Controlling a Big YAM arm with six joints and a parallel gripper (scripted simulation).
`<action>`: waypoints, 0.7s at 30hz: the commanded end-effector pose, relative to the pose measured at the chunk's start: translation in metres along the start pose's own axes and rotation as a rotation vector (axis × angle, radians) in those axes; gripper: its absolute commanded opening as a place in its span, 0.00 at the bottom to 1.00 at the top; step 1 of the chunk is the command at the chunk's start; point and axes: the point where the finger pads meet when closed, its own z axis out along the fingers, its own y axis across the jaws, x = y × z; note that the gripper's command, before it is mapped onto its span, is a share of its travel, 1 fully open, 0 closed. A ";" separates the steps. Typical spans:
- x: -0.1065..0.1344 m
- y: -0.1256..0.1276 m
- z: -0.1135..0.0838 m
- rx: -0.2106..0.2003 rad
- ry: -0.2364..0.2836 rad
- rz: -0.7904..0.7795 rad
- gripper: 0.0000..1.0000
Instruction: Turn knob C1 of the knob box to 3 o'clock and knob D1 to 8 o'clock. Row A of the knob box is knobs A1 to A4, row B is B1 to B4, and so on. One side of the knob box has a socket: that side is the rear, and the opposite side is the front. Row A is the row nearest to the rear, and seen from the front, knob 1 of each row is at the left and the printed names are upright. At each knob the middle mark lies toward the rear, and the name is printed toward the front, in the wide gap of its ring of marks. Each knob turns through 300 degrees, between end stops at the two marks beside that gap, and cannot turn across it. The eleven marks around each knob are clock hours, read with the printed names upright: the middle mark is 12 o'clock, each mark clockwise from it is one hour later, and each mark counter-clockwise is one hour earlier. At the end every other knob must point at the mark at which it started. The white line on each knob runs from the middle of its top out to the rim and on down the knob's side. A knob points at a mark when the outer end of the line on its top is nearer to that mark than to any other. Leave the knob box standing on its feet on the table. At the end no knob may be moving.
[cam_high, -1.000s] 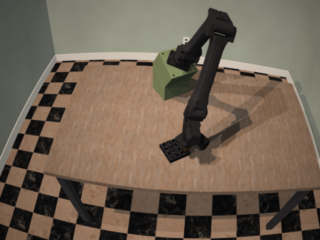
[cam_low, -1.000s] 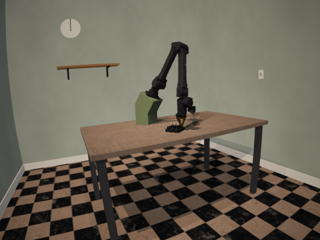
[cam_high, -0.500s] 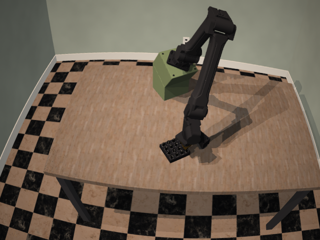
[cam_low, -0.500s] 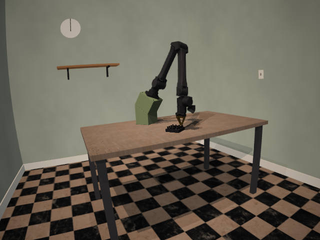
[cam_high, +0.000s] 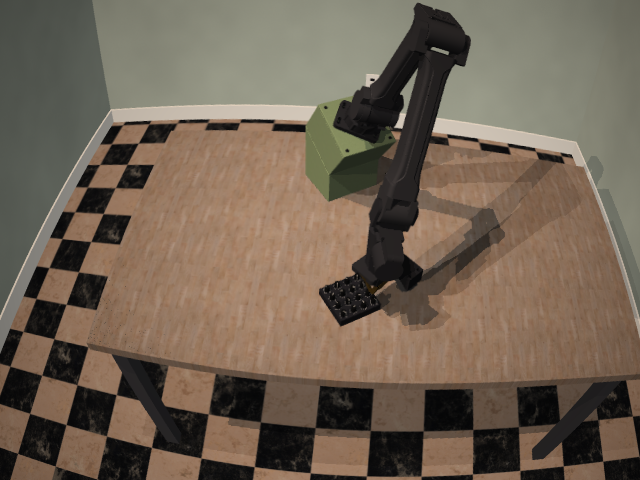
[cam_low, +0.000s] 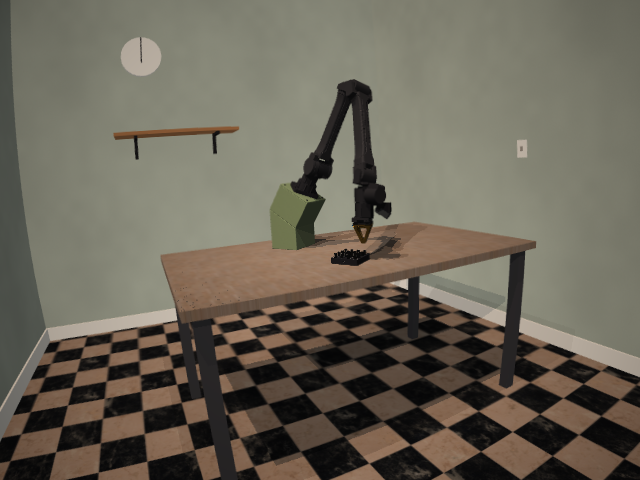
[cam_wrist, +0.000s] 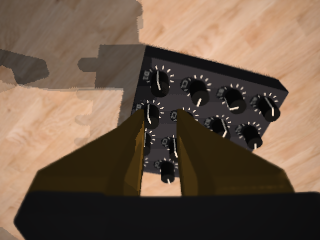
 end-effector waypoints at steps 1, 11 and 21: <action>-0.005 -0.008 -0.012 0.018 -0.019 0.001 0.18; -0.005 -0.008 -0.012 0.018 -0.019 0.001 1.00; -0.006 -0.009 -0.043 0.021 -0.023 -0.005 1.00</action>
